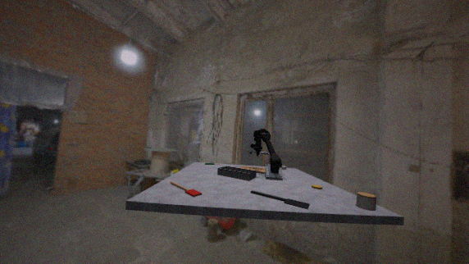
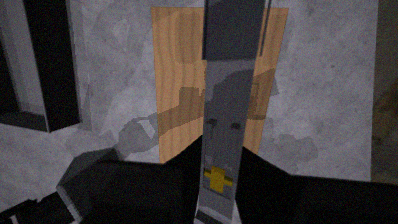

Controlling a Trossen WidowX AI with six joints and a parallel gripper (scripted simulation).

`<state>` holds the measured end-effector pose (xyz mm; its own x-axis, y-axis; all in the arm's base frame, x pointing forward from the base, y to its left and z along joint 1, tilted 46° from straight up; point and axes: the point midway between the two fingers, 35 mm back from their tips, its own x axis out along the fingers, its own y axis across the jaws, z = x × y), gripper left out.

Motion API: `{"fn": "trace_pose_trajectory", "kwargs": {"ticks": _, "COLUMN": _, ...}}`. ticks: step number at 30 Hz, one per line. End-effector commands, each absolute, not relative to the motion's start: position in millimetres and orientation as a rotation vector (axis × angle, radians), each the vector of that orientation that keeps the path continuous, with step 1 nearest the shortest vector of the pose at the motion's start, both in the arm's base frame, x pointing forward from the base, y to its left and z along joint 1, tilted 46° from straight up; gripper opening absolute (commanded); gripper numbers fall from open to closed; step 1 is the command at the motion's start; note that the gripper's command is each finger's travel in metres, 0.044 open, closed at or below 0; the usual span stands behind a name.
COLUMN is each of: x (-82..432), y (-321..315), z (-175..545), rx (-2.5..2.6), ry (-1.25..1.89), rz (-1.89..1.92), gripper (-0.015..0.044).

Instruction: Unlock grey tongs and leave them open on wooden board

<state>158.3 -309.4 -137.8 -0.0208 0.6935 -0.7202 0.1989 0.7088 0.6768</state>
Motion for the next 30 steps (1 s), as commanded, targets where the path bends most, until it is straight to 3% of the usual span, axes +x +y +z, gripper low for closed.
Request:
{"fn": "trace_pose_trajectory", "kwargs": {"ticks": 1, "x": 157, "y": -309, "z": -138, "rx": 0.747, "ry": 1.59, "rz": 0.459, "gripper": -0.015}}
{"fn": "trace_pose_trajectory", "kwargs": {"ticks": 30, "x": 159, "y": -281, "z": -175, "rx": 0.746, "ry": 1.589, "rz": 0.459, "gripper": -0.015}}
